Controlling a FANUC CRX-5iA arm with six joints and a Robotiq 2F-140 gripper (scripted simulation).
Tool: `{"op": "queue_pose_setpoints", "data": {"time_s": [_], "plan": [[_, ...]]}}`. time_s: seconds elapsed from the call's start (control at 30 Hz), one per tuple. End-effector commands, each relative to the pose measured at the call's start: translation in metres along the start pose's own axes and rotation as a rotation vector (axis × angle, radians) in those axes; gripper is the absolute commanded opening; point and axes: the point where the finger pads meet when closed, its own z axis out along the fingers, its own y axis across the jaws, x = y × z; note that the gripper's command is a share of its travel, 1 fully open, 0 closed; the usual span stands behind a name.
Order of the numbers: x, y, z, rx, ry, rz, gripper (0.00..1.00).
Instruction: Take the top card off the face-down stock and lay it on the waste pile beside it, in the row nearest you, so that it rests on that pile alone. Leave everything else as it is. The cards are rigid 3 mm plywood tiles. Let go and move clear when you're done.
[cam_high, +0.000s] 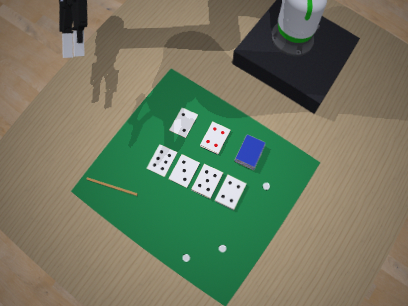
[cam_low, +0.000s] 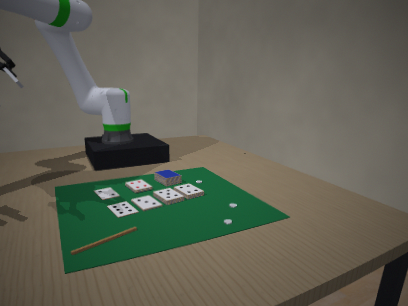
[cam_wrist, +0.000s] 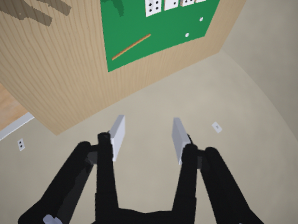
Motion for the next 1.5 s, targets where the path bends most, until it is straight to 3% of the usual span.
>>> {"op": "queue_pose_setpoints", "data": {"time_s": [0.0, 0.53, 0.57, 0.67, 0.77, 0.9, 1.03, 1.1, 1.17, 1.47], "plan": [[0.000, 0.000, 0.000, 0.000, 0.000, 0.000, 0.43], [0.000, 0.000, 0.000, 0.000, 0.000, 0.000, 0.43], [0.000, 0.000, 0.000, 0.000, 0.000, -0.001, 1.00], [0.002, 0.003, 0.006, 0.000, 0.012, -0.021, 1.00], [0.012, 0.014, 0.030, 0.000, 0.055, -0.097, 1.00], [0.044, 0.046, 0.090, -0.015, 0.182, -0.326, 1.00], [0.073, 0.070, 0.129, -0.038, 0.273, -0.502, 1.00], [0.073, 0.070, 0.129, -0.038, 0.273, -0.502, 1.00], [0.106, 0.095, 0.162, -0.077, 0.373, -0.703, 1.00], [0.176, 0.141, 0.216, -0.183, 0.551, -1.105, 1.00]]}}
